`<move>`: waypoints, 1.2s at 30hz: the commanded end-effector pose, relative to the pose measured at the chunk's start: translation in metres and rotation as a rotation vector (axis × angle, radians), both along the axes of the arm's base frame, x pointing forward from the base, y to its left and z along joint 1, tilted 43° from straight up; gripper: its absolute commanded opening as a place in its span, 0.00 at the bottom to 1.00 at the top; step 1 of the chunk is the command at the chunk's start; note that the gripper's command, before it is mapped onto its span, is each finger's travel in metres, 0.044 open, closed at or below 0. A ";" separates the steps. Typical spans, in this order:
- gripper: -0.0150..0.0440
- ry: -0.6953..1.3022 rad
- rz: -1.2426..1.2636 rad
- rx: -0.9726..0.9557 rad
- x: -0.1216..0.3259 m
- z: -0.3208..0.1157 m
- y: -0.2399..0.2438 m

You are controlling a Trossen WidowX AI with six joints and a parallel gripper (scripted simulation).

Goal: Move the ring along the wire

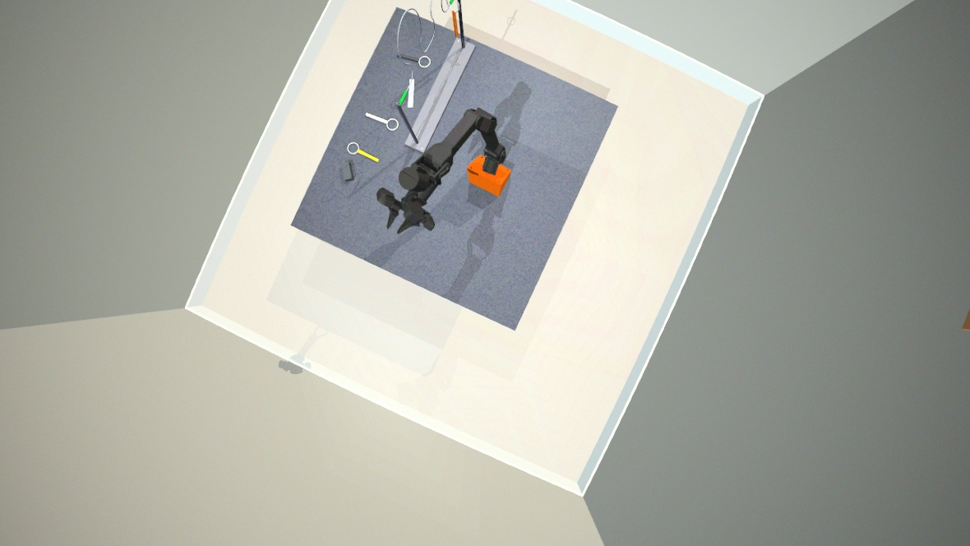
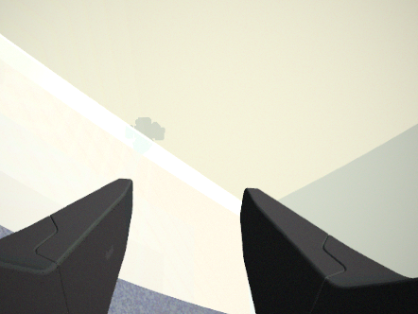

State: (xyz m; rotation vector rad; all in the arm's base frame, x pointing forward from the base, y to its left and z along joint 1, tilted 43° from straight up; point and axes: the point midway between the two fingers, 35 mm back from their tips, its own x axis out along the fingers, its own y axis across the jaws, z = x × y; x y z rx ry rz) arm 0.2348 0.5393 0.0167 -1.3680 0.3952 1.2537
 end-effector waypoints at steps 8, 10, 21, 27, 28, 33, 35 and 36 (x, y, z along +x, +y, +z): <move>0.53 -0.036 0.025 0.191 0.067 0.084 -0.032; 0.53 -0.049 0.030 0.223 0.077 0.098 -0.040; 0.53 -0.162 0.062 0.382 0.125 0.178 -0.092; 0.53 -0.249 0.078 0.451 0.148 0.219 -0.128; 0.53 -0.266 0.081 0.461 0.151 0.225 -0.135; 0.53 -0.352 0.097 0.507 0.163 0.258 -0.168; 0.53 -0.390 0.104 0.522 0.166 0.271 -0.182; 0.53 -0.409 0.108 0.529 0.168 0.277 -0.189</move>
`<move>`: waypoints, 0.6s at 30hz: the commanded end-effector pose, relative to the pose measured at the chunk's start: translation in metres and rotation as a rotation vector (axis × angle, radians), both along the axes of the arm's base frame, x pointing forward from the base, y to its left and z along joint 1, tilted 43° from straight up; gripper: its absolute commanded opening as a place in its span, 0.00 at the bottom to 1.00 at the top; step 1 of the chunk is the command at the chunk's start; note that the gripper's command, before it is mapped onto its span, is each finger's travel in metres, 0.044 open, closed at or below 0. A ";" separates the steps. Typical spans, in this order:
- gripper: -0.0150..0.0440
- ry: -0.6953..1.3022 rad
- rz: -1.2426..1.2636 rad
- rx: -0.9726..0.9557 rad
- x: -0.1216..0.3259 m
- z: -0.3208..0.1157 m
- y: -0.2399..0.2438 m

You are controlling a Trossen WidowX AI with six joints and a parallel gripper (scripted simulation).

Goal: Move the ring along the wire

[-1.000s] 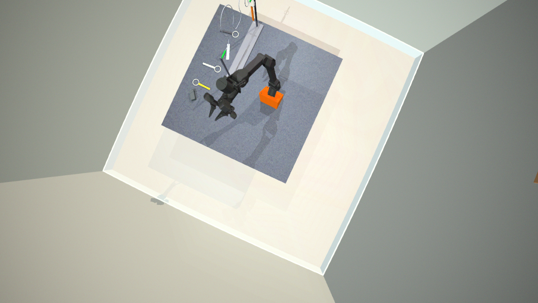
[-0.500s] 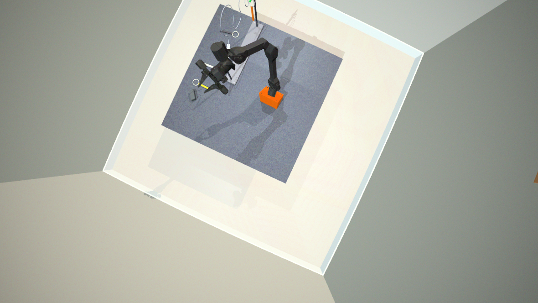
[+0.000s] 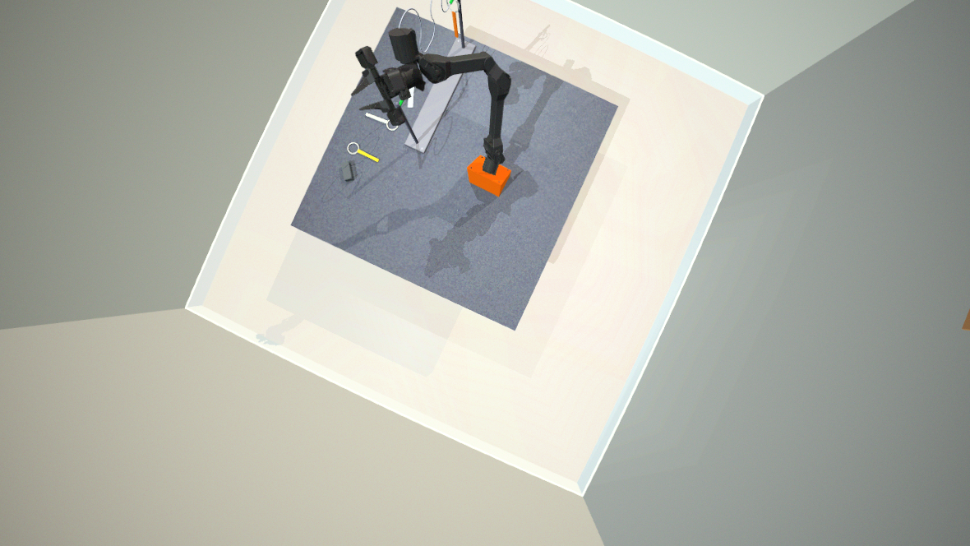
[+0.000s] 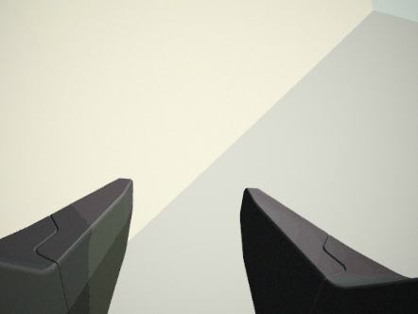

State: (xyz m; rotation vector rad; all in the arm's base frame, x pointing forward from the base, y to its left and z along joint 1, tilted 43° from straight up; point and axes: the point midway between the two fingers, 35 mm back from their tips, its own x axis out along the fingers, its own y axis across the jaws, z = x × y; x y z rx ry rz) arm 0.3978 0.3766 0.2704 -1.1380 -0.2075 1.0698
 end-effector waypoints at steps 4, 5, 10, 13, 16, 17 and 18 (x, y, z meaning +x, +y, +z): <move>0.53 -0.152 0.006 0.056 0.008 0.048 -0.054; 0.53 -0.173 0.003 0.060 0.010 0.053 -0.062; 0.53 -0.268 -0.034 0.063 0.024 0.075 -0.108; 0.53 -0.327 -0.058 0.058 0.029 0.088 -0.136; 0.53 -0.387 -0.082 0.049 0.032 0.099 -0.164; 0.53 -0.407 -0.090 0.045 0.033 0.103 -0.173; 0.53 -0.428 -0.098 0.041 0.033 0.107 -0.183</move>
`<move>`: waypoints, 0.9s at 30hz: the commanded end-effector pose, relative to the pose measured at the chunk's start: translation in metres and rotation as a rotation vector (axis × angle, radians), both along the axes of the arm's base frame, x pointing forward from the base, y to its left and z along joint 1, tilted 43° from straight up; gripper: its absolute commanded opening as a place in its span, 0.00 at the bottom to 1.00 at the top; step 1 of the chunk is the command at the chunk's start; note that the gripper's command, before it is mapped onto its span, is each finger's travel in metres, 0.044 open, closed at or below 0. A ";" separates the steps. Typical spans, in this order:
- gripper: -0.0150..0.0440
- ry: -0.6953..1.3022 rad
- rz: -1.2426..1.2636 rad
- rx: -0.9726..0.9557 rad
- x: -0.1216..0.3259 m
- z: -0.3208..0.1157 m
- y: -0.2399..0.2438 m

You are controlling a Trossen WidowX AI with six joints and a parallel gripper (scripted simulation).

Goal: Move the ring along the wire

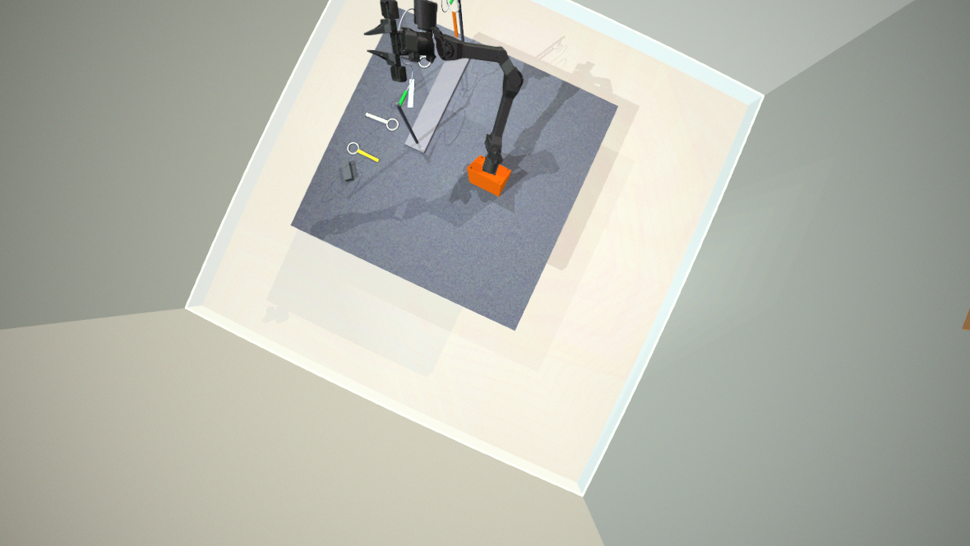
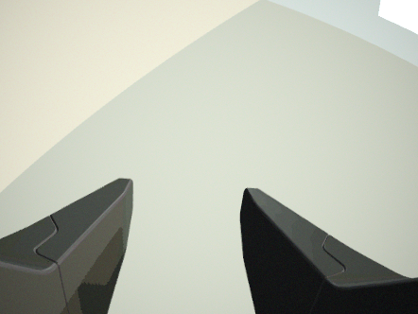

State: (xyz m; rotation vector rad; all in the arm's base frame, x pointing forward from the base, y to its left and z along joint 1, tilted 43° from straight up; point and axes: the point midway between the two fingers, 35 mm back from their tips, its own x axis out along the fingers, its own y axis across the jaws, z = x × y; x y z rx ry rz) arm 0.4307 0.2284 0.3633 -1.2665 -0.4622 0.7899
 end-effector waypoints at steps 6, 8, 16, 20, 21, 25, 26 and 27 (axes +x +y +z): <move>0.53 -0.199 -0.086 -0.047 -0.003 0.036 -0.088; 0.53 -0.240 -0.106 -0.062 -0.006 0.043 -0.105; 0.53 -0.376 -0.202 -0.135 -0.020 0.065 -0.173; 0.53 -0.434 -0.258 -0.180 -0.031 0.073 -0.208; 0.53 -0.448 -0.271 -0.192 -0.034 0.075 -0.216; 0.53 -0.502 -0.326 -0.246 -0.048 0.083 -0.247; 0.53 -0.515 -0.339 -0.261 -0.052 0.085 -0.254; 0.53 -0.526 -0.353 -0.275 -0.056 0.086 -0.262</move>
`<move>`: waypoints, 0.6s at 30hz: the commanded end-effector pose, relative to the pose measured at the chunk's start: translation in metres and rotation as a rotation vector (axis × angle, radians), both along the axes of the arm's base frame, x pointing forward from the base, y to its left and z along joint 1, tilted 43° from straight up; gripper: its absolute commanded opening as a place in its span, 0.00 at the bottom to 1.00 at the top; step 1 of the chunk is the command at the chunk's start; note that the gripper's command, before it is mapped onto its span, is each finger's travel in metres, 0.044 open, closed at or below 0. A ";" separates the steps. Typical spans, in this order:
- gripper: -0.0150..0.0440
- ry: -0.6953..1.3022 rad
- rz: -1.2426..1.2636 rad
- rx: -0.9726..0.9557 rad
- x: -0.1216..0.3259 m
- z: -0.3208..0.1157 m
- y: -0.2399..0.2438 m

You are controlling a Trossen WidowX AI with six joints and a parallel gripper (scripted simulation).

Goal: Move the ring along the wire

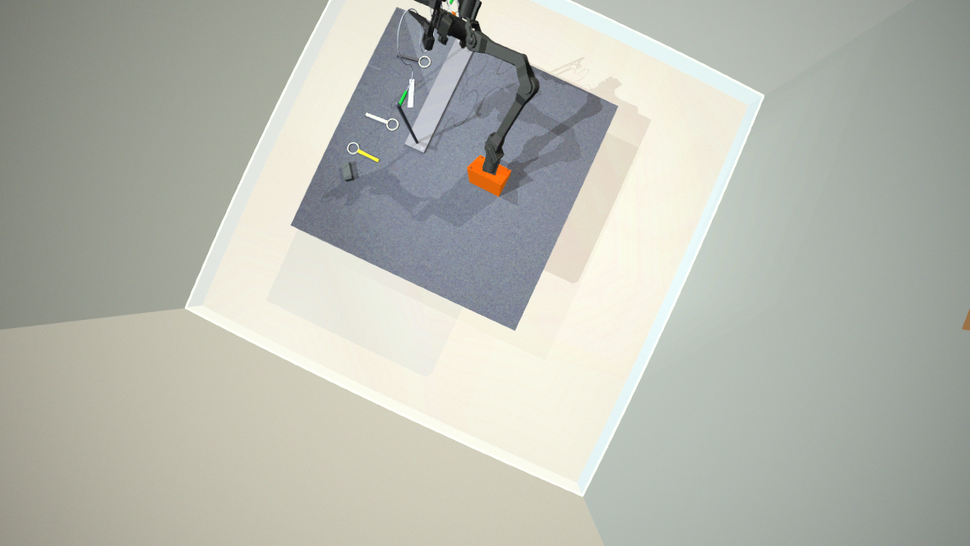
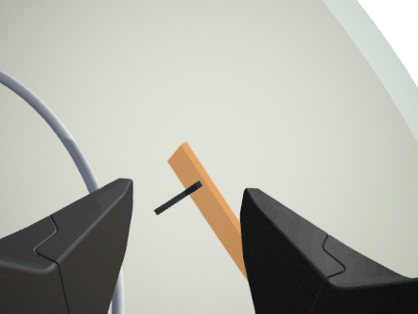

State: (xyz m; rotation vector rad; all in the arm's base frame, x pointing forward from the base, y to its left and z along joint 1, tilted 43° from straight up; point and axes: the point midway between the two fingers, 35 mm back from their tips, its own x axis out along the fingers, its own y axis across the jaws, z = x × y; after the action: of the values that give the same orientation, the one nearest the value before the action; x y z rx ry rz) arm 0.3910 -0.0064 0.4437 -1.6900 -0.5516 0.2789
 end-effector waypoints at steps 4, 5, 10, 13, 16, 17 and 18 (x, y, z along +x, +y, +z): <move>0.53 -0.022 -0.133 -0.020 -0.018 0.003 -0.065; 0.53 -0.011 -0.150 0.005 -0.018 0.004 -0.073; 0.53 0.051 -0.270 0.185 -0.026 0.007 -0.126; 0.53 0.076 -0.338 0.294 -0.033 0.009 -0.157; 0.53 0.093 -0.381 0.372 -0.039 0.009 -0.181; 0.53 0.102 -0.391 0.394 -0.041 0.007 -0.189; 0.53 0.111 -0.400 0.415 -0.042 0.005 -0.198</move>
State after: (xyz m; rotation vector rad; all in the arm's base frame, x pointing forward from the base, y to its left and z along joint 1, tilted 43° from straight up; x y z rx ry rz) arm 0.3566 -0.1703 0.4493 -1.4290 -0.2155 0.0148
